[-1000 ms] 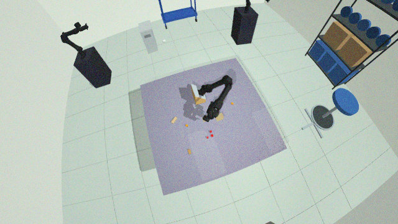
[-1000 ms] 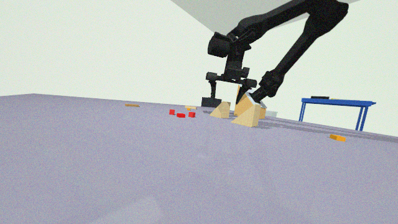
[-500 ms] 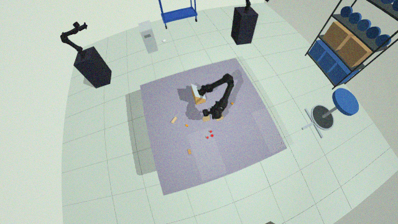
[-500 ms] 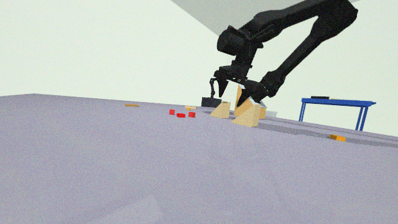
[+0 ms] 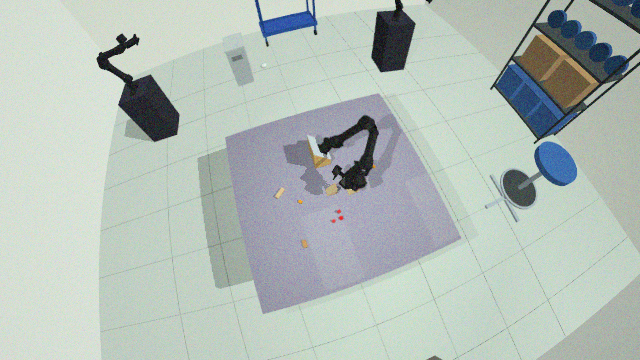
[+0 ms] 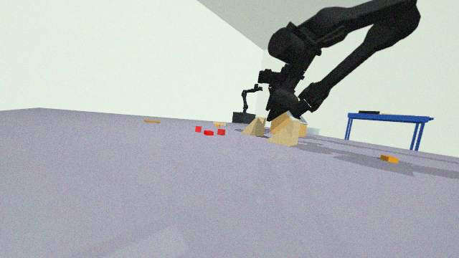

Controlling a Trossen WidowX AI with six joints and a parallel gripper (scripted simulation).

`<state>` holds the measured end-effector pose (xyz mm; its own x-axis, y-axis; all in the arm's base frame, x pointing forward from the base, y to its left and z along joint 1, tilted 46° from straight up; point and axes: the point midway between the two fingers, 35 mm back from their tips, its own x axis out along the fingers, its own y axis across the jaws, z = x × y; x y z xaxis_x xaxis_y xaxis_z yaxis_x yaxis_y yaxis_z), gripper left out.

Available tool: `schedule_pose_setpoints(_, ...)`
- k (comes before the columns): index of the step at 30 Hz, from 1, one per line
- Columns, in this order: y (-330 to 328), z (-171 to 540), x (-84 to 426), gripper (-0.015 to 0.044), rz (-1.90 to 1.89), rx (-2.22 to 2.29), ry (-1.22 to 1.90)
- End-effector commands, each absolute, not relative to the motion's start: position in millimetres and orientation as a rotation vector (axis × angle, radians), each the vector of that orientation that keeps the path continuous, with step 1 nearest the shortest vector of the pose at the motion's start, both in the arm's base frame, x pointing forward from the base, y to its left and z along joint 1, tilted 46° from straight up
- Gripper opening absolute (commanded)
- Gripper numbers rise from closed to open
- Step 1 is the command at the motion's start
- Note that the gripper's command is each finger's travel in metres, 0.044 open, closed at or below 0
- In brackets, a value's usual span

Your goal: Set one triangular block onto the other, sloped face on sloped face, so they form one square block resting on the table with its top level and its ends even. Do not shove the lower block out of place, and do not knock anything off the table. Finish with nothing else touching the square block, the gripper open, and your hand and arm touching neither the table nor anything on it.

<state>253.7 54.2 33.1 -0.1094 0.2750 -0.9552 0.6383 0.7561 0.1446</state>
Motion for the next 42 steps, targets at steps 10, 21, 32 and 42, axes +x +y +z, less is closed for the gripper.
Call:
schedule_pose_setpoints(10,64.3,57.9,254.9,0.044,-1.131,1.239,1.333)
schedule_pose_setpoints(21,64.7,55.5,255.4,0.044,-1.131,1.239,1.333)
schedule_pose_setpoints(32,67.0,37.6,257.7,0.044,-1.131,1.239,1.334)
schedule_pose_setpoints(42,68.9,21.1,258.7,0.044,-1.131,1.239,1.334)
